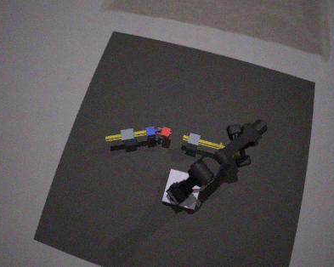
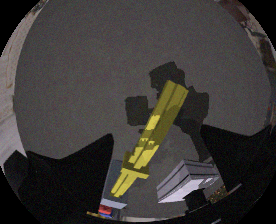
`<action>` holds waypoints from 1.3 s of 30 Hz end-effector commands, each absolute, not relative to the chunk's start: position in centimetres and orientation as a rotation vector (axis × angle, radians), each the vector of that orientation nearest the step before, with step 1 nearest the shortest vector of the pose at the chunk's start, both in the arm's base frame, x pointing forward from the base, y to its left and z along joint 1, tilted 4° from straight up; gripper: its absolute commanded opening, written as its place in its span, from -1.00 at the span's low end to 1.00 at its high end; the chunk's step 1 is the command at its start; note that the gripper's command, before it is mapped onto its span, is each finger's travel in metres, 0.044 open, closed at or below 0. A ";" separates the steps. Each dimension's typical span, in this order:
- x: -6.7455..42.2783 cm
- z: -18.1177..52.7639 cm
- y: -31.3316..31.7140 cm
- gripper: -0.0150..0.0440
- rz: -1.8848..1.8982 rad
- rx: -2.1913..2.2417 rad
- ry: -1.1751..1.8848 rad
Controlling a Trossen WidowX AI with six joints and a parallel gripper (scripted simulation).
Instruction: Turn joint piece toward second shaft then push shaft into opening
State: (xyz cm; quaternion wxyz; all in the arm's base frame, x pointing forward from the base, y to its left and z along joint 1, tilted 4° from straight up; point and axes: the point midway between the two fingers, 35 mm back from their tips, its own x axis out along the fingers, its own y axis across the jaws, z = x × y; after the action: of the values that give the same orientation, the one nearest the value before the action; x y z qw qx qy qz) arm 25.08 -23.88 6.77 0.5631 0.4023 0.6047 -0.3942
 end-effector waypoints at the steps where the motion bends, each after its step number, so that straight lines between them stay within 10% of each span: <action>1: 24.9 5.7 -23.8 1.00 -1.056 1.061 1.380; 39: 24.6 1.4 -23.4 0.91 -1.320 1.296 1.238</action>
State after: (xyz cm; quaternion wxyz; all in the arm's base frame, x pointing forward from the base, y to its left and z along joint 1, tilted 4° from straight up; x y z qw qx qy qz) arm 24.77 -23.49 2.01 0.4459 0.5231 0.4968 -0.5299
